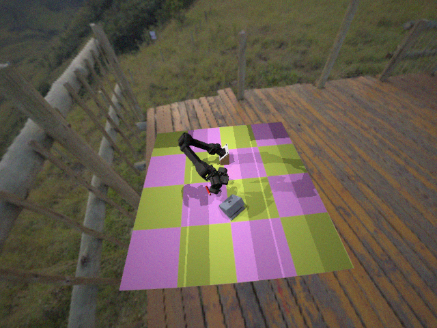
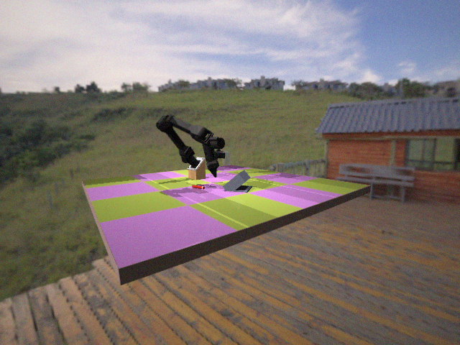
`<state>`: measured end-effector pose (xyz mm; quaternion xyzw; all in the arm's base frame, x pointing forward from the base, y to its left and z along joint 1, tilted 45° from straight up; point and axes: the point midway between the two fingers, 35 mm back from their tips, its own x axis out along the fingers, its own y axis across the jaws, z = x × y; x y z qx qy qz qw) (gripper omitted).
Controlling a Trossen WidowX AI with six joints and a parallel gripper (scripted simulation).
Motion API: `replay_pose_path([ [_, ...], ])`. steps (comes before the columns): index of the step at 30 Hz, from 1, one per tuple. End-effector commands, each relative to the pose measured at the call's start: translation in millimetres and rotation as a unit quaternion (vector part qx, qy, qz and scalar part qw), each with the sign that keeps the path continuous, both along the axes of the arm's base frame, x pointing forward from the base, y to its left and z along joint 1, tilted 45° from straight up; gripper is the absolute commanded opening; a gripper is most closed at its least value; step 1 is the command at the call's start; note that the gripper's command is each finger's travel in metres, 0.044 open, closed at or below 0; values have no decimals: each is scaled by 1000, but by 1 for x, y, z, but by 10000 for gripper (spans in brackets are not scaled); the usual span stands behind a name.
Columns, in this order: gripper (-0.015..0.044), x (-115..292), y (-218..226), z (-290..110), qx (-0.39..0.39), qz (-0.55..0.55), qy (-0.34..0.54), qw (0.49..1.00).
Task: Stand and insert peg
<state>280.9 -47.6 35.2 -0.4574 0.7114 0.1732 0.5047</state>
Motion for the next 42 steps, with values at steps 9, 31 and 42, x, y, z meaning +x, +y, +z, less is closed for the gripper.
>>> replay_pose_path([
  [9, 440, 11, -31, 42, -93, -158, -122, 975],
  [31, 440, 16, -57, 71, -154, -265, -221, 926],
  [42, 440, 16, -69, 58, -153, -265, -221, 926],
])
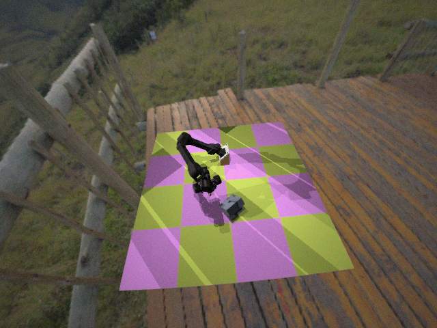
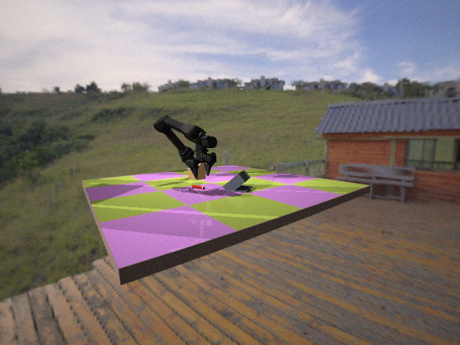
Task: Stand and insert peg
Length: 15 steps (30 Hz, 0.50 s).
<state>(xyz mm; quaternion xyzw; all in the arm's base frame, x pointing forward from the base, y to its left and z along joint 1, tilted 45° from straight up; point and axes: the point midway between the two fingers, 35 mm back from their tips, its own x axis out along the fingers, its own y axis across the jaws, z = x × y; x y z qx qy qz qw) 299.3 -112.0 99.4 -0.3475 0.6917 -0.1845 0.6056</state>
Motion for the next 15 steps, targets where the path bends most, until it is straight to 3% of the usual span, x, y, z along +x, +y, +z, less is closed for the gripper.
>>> replay_pose_path([
  [1, 440, -2, -6, -7, -2, 1, 7, 1000],
  [15, 440, -3, -22, -23, -3, 1, 6, 1000],
])
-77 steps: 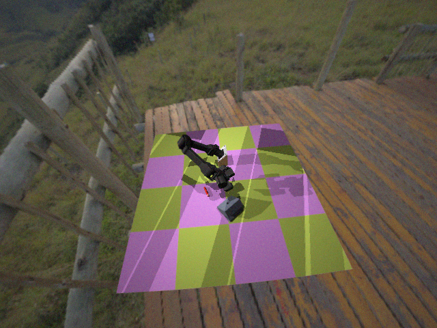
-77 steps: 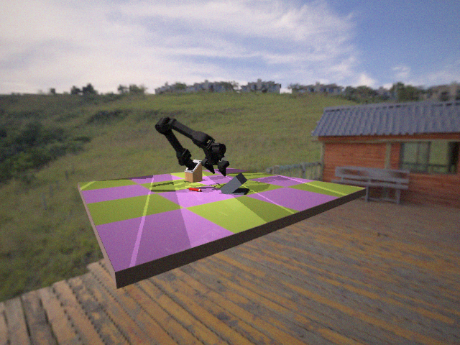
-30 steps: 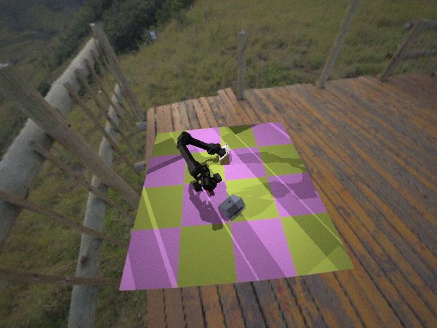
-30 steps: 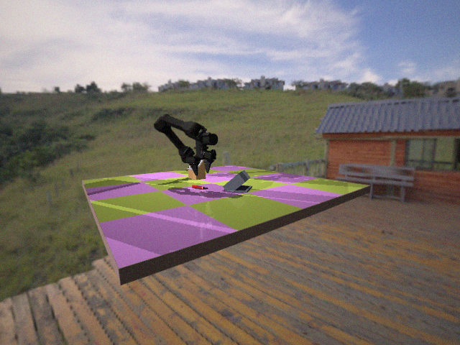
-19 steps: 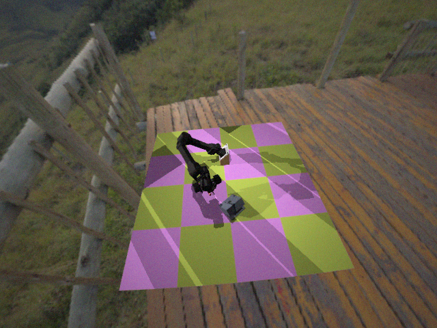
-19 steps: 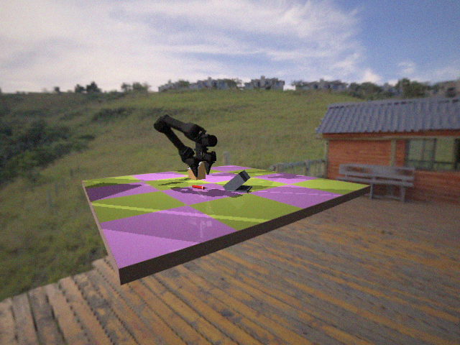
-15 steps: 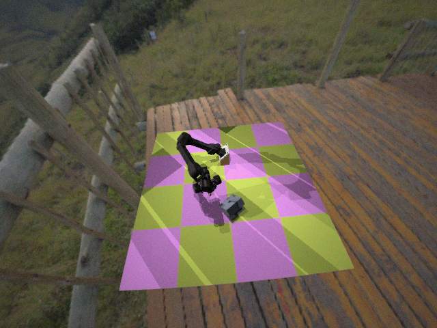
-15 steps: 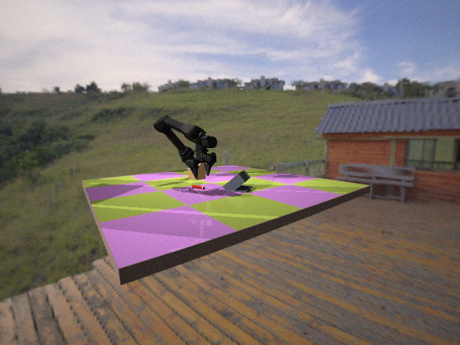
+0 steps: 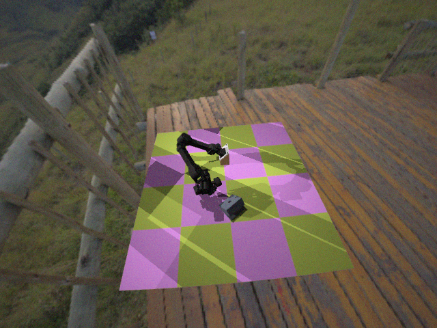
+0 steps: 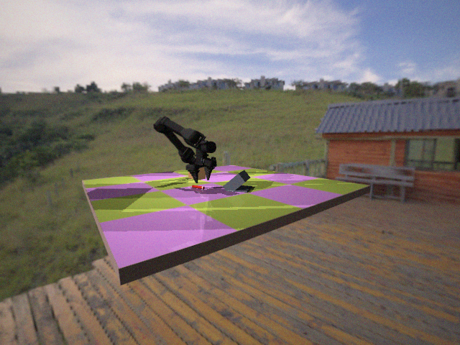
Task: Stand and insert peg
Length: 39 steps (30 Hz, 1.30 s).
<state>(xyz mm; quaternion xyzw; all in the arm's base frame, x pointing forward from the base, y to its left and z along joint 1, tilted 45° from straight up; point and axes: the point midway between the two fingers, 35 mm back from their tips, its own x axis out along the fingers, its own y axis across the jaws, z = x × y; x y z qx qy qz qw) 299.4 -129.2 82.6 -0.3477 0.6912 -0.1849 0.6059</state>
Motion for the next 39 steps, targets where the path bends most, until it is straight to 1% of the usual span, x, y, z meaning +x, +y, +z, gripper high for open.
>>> replay_pose_path([
  [1, 440, -3, -6, -7, -2, 1, 7, 1000],
  [19, 440, -6, -25, -24, -5, 1, 7, 1000],
  [31, 125, -6, -25, -24, -5, 1, 7, 1000],
  [32, 110, -6, -25, -24, -5, 1, 7, 1000],
  [39, 110, -6, -25, -24, -5, 1, 7, 1000],
])
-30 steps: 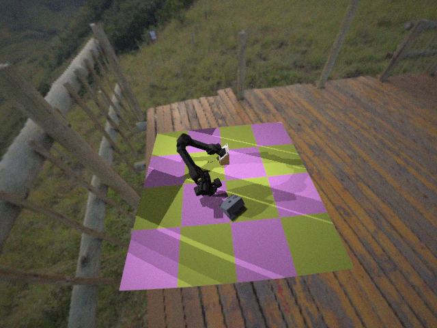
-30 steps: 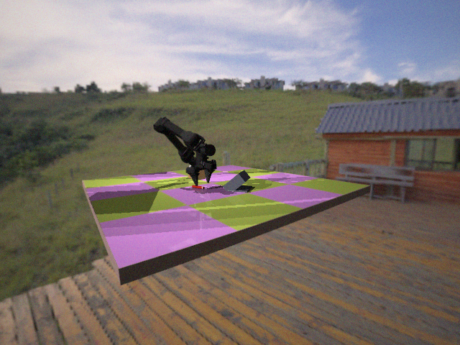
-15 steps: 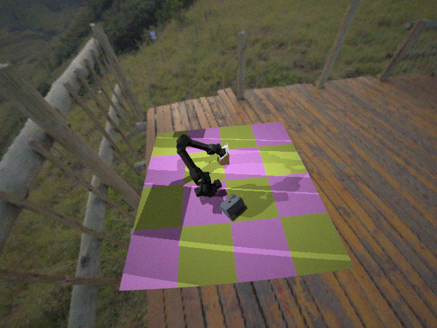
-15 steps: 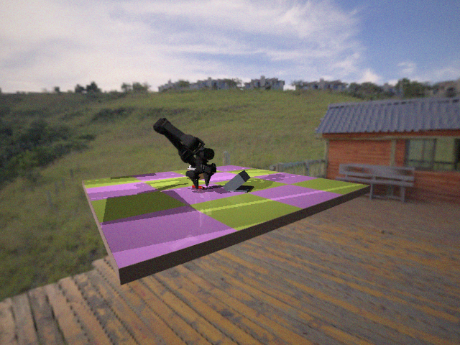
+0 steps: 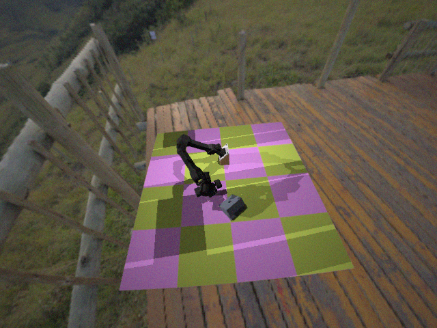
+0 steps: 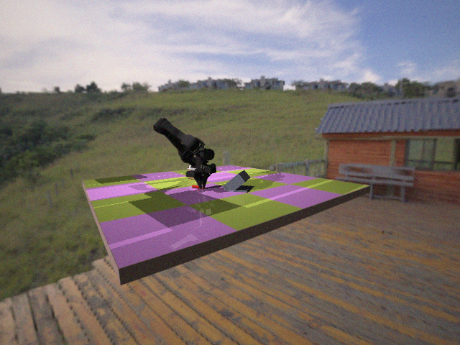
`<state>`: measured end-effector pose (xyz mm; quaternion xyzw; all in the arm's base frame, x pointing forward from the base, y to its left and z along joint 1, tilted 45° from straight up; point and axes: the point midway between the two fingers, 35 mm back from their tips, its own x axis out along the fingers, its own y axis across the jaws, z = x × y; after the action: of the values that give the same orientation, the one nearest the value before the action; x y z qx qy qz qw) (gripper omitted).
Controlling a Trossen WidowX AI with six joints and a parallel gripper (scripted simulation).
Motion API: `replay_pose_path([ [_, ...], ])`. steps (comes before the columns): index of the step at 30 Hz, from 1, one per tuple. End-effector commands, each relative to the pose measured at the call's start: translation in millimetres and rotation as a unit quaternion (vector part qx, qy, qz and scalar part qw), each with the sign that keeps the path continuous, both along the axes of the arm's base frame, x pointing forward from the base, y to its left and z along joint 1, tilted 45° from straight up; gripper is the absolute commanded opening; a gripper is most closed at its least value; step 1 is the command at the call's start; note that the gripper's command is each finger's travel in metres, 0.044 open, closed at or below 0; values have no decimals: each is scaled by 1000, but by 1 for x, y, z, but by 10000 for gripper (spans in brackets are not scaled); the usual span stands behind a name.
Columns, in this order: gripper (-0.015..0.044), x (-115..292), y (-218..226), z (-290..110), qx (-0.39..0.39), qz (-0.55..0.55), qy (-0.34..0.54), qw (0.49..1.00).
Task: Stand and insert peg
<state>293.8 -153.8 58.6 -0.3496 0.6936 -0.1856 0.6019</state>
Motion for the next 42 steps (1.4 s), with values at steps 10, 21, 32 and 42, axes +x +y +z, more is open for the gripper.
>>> replay_pose_path([
  [10, 63, -1, -1, 0, -2, 1, 3, 1000],
  [21, 49, -1, 0, 1, 1, 6, -3, 1000],
  [32, 49, -4, 5, 6, 16, 41, -41, 998],
  [42, 49, -8, 8, 11, 27, 71, -70, 995],
])
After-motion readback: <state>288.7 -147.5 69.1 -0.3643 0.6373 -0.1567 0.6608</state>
